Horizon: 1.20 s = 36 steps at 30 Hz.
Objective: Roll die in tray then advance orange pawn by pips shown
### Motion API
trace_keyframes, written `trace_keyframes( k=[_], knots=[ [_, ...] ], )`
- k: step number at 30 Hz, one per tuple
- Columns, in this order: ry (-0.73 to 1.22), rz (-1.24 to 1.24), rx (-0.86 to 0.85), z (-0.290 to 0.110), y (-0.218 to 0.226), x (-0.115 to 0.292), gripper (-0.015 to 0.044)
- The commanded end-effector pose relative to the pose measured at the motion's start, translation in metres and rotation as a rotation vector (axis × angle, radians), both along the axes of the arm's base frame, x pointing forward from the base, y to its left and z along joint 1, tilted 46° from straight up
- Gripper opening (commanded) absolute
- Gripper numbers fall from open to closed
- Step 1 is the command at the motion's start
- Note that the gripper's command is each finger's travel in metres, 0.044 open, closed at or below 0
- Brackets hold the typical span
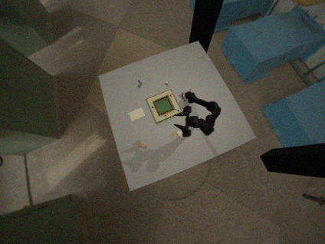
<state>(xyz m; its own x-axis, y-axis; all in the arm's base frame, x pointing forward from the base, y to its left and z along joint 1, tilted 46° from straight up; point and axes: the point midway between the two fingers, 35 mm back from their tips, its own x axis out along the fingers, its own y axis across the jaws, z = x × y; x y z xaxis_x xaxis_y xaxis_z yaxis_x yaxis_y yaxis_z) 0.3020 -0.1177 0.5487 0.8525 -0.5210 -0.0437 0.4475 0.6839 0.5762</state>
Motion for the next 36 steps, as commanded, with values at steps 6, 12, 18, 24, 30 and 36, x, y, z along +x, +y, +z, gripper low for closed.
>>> trace_keyframes(
  k=[6, 12, 18, 24, 30, 36],
  knots=[
    [0.472, -0.017, -0.043, -0.126, -0.066, 0.065, 0.0275],
    [0.74, 0.031, -0.024, -0.211, -0.106, 0.082, 0.0275],
    [0.988, 0.116, 0.036, -0.301, -0.14, 0.079, 0.0275],
    [1.203, 0.24, 0.139, -0.391, -0.166, 0.056, 0.0275],
    [1.328, 0.389, 0.315, -0.472, -0.168, 0.02, 0.0275],
    [1.421, 0.545, 0.45, -0.535, -0.168, -0.018, 0.0275]
  ],
)
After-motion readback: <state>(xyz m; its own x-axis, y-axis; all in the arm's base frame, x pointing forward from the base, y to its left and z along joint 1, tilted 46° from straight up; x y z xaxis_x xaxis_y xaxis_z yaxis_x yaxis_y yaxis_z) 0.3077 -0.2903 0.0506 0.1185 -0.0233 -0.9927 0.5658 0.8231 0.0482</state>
